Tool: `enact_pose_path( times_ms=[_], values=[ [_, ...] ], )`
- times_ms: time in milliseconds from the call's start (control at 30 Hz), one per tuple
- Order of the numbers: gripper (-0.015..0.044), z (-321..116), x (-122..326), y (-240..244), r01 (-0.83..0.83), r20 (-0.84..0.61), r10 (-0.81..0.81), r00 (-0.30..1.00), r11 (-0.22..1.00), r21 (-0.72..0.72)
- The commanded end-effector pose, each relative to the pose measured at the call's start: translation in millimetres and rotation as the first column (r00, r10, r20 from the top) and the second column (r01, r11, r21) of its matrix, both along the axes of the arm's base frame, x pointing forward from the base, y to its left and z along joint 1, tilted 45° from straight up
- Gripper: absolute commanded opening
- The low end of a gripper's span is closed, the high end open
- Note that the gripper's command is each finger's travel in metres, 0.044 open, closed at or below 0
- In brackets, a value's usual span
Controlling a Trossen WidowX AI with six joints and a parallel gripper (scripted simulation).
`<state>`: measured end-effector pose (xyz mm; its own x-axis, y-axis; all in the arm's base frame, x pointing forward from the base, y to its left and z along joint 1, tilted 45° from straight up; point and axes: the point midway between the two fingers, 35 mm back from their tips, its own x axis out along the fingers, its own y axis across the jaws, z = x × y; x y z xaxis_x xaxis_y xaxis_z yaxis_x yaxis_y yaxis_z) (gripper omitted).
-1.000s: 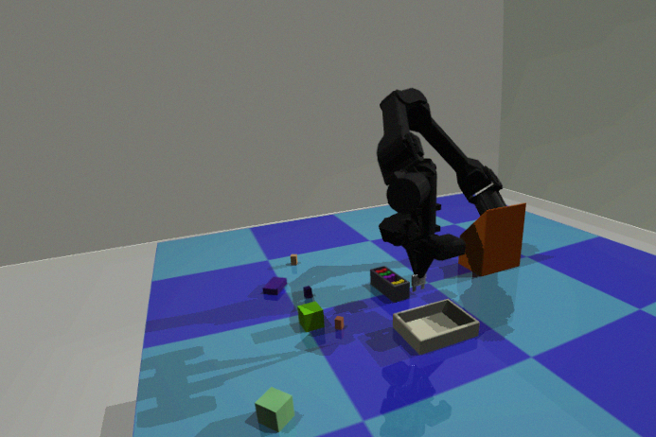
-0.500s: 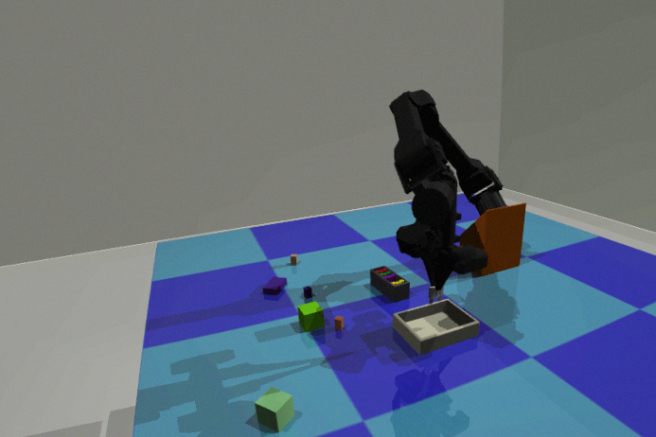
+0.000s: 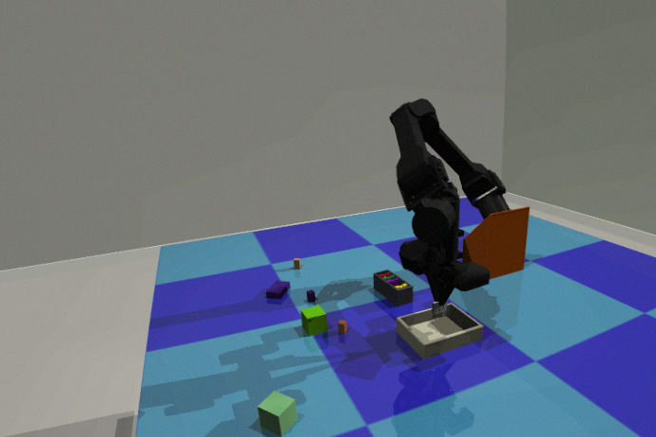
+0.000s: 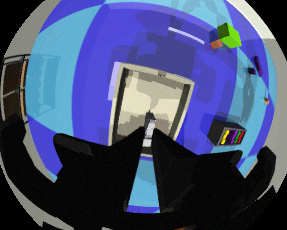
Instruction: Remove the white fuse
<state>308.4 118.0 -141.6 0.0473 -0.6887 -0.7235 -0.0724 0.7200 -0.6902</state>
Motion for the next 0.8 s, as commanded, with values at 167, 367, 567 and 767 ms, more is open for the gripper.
enact_pose_path(
  times_ms=[167, 367, 567, 767],
  values=[
    [0.0000, -10.5, -0.9, -11.5, -0.005, -0.007, 0.005, 1.000, 1.000, -0.008],
    [0.0105, -8.2, 0.0, -8.7, 0.001, -0.001, -0.001, 1.000, 1.000, -0.002],
    [0.0263, -8.2, 0.0, -8.7, 0.001, -0.001, -0.001, 1.000, 1.000, -0.002],
    [0.0330, 15.8, -2.4, 14.7, -0.005, -0.007, 0.004, 1.000, 1.000, -0.006]
  ],
)
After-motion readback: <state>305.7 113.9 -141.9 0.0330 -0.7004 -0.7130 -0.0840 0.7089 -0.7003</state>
